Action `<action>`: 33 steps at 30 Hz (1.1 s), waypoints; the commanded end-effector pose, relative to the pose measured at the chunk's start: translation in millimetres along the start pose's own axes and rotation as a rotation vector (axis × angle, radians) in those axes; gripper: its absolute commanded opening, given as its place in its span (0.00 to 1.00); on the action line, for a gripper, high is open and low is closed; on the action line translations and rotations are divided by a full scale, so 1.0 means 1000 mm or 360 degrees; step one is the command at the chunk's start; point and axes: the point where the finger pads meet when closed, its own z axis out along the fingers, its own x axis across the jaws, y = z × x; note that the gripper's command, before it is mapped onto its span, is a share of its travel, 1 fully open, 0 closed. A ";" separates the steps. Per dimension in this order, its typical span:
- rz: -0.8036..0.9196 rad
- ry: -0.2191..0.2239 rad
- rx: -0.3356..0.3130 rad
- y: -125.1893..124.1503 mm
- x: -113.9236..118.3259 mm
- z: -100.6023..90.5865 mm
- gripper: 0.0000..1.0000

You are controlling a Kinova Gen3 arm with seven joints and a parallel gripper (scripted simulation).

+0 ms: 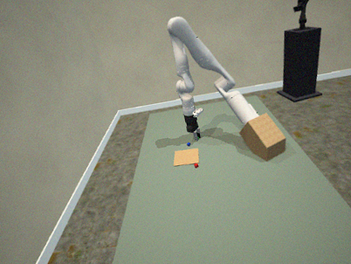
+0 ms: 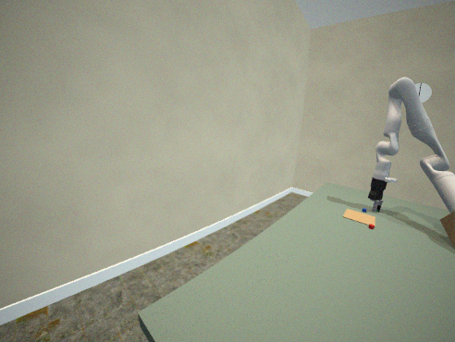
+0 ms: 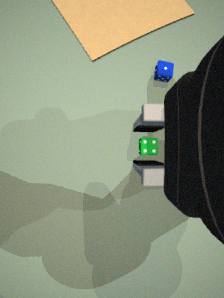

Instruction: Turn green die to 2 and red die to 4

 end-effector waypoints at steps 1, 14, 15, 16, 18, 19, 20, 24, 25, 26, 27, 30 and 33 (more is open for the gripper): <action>0.0000 -0.0002 -0.0001 0.000 0.000 0.000 0.64; 0.0000 -0.0002 -0.0001 0.000 0.000 0.000 0.64; 0.0000 -0.0002 -0.0001 0.000 0.000 0.000 0.64; 0.0000 -0.0002 -0.0001 0.000 0.000 0.000 0.64; 0.0000 -0.0002 -0.0001 0.000 0.000 0.000 0.64; 0.0000 -0.0002 -0.0001 0.000 0.000 0.000 0.64; 0.0000 -0.0002 -0.0001 0.000 0.000 0.000 0.64; 0.0000 -0.0002 -0.0001 0.000 0.000 0.000 0.64; 0.0000 -0.0002 -0.0001 0.000 0.000 0.000 0.64; 0.0000 -0.0002 -0.0001 0.000 0.000 0.000 0.64; 0.0000 -0.0002 -0.0001 0.000 0.000 0.000 0.64; 0.0000 -0.0002 -0.0001 0.000 0.000 0.000 0.64; 0.0000 -0.0002 -0.0001 0.000 0.000 0.000 0.34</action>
